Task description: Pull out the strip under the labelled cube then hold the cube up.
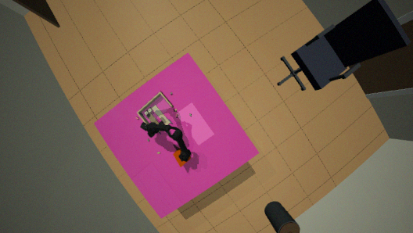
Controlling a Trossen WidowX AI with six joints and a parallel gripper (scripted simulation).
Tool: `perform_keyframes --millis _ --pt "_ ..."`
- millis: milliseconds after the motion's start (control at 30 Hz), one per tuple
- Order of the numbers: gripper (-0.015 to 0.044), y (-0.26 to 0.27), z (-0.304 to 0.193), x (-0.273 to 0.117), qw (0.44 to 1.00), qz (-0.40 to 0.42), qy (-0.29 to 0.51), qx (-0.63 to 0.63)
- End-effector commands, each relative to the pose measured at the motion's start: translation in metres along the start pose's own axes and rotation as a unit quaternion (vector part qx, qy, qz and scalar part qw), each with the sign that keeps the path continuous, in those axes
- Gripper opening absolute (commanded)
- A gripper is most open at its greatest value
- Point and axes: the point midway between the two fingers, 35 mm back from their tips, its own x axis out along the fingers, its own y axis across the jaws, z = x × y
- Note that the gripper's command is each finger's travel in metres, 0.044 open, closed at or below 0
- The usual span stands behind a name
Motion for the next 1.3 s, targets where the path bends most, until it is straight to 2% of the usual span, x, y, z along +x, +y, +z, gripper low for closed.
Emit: perform_keyframes --millis 0,1267 --pt "0.0 -0.001 -0.008 0.004 1.0 -0.002 0.006 -0.001" --pt "0.0 -0.001 -0.065 0.006 1.0 -0.002 0.007 -0.003"
